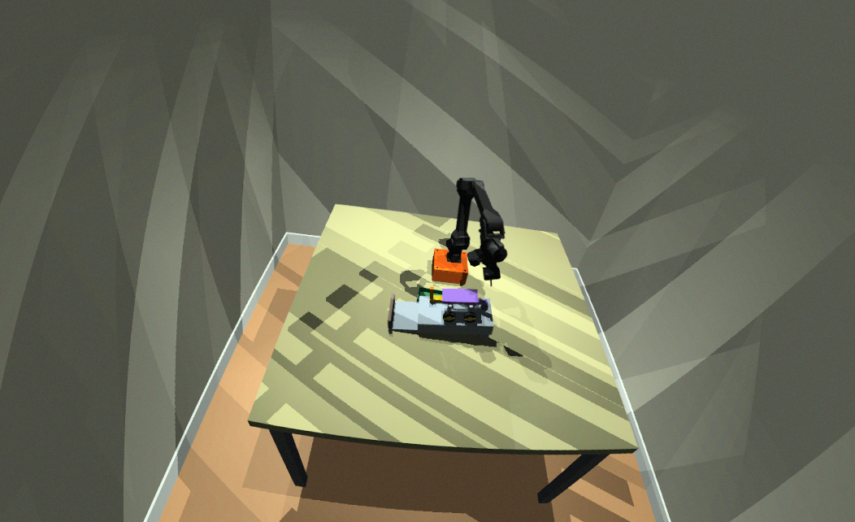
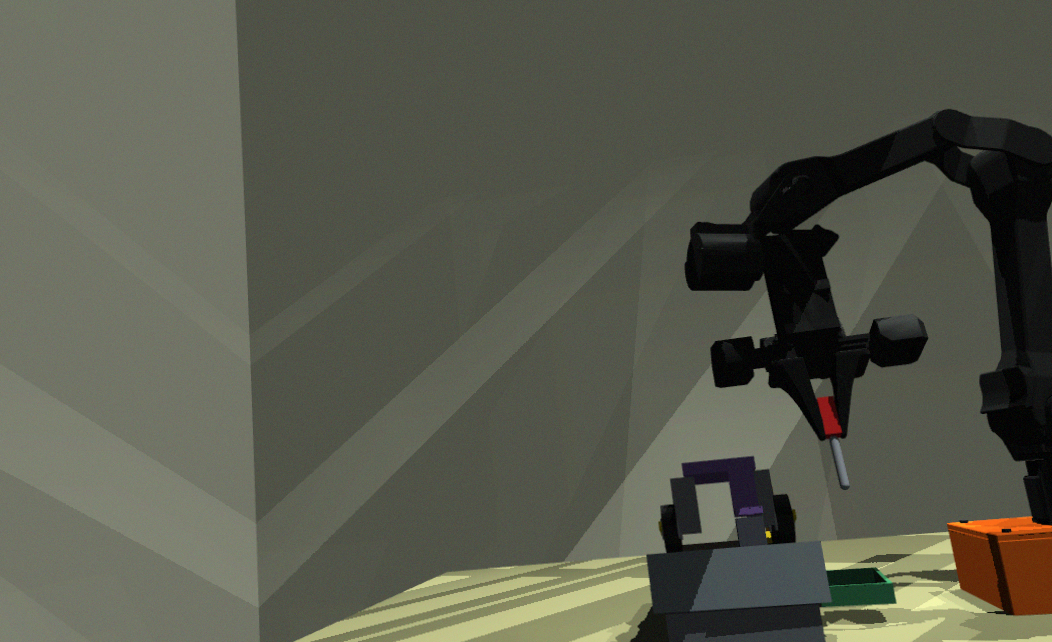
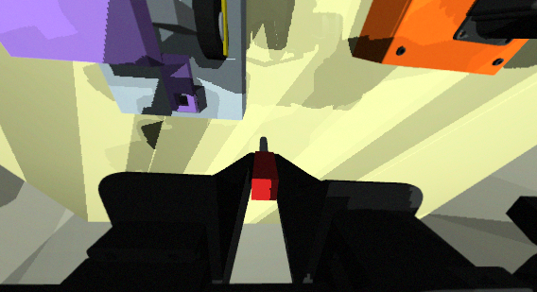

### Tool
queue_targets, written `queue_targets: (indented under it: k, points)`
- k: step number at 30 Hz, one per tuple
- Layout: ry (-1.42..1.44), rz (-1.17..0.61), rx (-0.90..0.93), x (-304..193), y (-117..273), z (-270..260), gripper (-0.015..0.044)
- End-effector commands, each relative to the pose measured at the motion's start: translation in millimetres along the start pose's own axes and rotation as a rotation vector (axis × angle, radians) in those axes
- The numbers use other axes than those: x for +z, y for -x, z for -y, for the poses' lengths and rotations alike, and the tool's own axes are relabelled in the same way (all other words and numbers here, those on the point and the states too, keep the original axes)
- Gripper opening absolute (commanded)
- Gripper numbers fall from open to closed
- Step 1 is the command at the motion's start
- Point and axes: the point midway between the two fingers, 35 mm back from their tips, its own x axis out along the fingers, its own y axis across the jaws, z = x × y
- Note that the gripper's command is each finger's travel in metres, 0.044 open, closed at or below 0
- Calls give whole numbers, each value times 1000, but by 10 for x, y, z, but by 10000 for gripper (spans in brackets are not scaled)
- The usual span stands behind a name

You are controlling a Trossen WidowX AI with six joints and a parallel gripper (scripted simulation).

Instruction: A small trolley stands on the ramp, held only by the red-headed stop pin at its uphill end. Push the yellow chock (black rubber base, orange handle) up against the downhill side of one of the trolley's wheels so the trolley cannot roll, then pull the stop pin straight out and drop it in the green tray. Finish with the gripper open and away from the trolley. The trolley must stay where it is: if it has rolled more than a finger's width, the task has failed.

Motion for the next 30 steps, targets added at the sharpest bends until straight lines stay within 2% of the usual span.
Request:
queue_targets:
  k: [1,30]
  points:
    - [3,2,8,102,26,11,0]
    - [3,13,8,1157,154,-19,0]
